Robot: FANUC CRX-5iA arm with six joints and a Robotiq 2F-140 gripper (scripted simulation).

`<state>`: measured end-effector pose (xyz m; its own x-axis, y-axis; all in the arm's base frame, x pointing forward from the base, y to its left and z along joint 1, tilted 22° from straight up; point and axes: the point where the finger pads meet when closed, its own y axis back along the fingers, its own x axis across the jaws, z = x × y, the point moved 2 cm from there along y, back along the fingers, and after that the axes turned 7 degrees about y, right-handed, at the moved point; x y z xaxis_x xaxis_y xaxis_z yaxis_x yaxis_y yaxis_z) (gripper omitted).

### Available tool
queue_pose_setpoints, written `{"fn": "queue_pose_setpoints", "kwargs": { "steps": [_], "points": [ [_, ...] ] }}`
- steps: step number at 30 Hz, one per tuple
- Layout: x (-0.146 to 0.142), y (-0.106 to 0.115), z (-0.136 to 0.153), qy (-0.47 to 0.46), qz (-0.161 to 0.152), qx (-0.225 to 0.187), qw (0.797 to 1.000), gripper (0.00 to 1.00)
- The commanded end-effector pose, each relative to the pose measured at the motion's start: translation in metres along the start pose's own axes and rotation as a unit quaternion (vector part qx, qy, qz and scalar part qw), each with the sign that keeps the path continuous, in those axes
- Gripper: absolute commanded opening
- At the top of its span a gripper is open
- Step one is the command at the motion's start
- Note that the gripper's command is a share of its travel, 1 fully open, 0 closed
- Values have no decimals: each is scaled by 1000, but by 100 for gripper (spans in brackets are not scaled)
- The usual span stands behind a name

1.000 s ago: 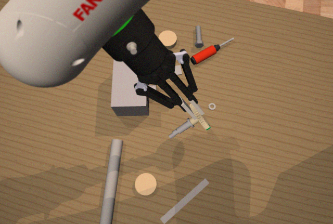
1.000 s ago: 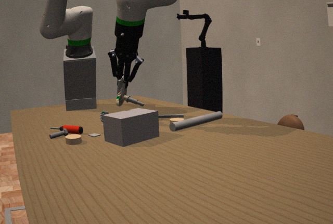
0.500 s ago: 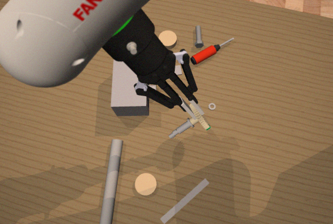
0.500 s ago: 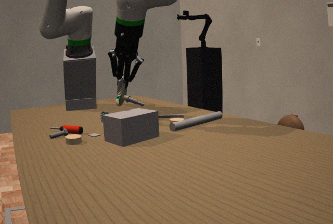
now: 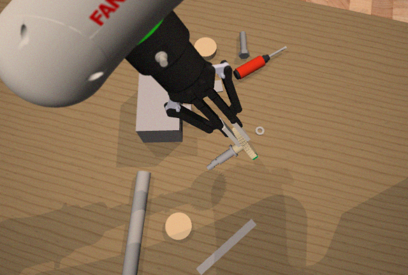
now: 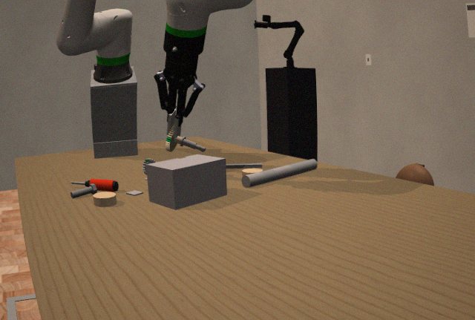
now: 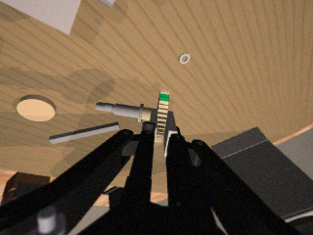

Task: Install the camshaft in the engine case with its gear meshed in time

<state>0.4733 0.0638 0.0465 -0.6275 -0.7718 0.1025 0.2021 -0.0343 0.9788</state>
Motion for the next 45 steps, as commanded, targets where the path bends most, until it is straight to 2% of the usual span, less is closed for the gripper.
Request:
{"fn": "queue_pose_setpoints", "kwargs": {
  "steps": [1,10,14,18,25,27,28,39,45],
  "points": [
    [0,1,0,0,-1,1,1000,14],
    [2,2,-1,-12,-7,22,1000,14],
    [9,6,-2,-53,-30,94,994,14],
    [21,9,-2,-109,-51,188,975,14],
    [42,15,-5,-166,-76,278,943,14],
    [42,15,-5,-166,-76,278,943,14],
    [44,15,-5,-187,-84,312,928,14],
    [51,16,-4,-250,-110,425,863,14],
    [51,15,-4,-253,-111,431,859,14]
  ]
}}
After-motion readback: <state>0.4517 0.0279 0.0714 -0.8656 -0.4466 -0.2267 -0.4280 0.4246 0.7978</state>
